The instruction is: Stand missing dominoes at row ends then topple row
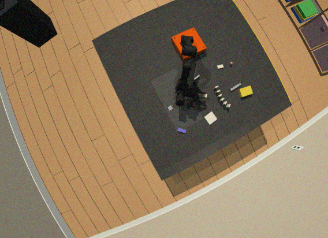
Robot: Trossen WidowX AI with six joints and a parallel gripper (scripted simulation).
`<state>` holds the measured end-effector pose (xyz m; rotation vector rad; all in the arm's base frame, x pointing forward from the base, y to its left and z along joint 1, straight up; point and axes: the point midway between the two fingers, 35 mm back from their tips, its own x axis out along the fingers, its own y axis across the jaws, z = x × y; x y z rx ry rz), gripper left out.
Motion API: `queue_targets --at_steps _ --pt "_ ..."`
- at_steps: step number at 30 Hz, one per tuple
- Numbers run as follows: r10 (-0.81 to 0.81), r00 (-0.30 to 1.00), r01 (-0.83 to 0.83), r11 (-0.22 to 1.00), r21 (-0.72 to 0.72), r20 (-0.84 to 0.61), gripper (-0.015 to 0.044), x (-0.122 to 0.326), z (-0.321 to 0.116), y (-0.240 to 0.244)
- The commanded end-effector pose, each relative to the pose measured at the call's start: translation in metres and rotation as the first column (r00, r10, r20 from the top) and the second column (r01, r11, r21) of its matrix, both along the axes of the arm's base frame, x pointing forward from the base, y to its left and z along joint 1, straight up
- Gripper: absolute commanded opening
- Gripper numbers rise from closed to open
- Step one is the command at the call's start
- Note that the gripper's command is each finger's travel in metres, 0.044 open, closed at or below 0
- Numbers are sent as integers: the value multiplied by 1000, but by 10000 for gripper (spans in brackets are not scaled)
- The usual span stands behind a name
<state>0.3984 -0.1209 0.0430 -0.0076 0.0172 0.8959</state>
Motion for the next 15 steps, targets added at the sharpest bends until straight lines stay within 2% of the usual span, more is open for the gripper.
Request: queue_targets --at_steps 1,15 --pt "-1 1000 1 1000 9 -12 107 -2 -16 2" --pt "8 1000 -8 1000 -2 25 107 -7 -41 6"
